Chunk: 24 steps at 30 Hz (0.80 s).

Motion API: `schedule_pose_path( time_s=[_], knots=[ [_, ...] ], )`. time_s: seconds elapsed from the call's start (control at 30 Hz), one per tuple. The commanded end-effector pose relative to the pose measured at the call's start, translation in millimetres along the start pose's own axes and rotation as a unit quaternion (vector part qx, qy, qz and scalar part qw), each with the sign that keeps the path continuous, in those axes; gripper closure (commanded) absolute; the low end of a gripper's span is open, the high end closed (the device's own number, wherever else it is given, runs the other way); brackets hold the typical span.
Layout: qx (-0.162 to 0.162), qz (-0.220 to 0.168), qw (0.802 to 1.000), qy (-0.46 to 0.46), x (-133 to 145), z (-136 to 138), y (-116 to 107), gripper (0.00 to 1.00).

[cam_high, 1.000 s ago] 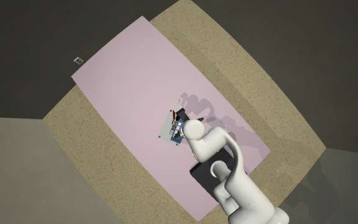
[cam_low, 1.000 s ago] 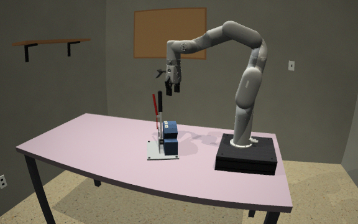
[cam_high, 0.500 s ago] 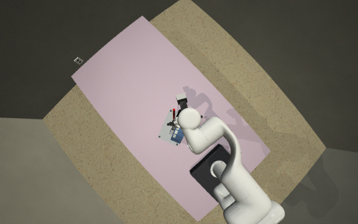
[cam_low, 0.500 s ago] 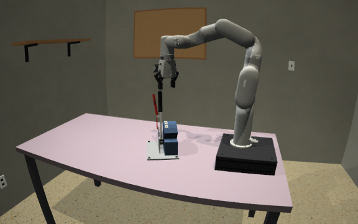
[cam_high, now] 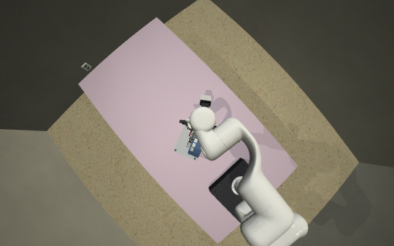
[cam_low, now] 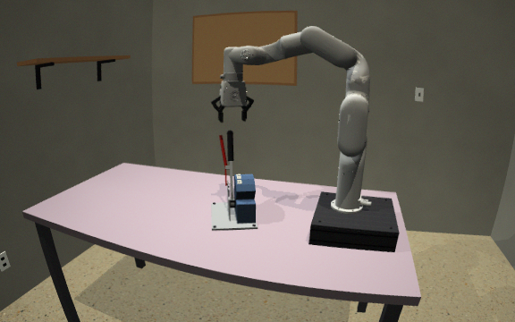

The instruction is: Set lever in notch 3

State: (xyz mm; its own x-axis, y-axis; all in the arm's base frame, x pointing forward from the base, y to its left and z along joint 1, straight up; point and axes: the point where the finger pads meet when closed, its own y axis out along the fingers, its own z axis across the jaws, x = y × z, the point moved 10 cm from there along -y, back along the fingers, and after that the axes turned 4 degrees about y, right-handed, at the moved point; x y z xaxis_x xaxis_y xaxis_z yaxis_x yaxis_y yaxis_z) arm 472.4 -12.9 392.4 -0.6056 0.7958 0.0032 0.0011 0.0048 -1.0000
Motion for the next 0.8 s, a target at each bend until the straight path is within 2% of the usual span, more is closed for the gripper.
schedule_pose_path(
  time_s=[0.0,0.2,0.47,0.5,0.77],
  knots=[
    [0.003,0.001,0.997,0.073,-9.3,-9.1,-7.8,0.00],
    [0.003,0.001,0.994,0.110,-13.9,-13.0,-10.7,0.00],
    [0.003,0.001,0.993,0.116,-14.7,-13.6,-11.1,0.00],
    [0.003,0.001,0.993,0.116,-14.7,-13.6,-11.1,1.00],
    [0.003,0.001,0.993,0.116,-14.7,-13.6,-11.1,1.00]
  ],
)
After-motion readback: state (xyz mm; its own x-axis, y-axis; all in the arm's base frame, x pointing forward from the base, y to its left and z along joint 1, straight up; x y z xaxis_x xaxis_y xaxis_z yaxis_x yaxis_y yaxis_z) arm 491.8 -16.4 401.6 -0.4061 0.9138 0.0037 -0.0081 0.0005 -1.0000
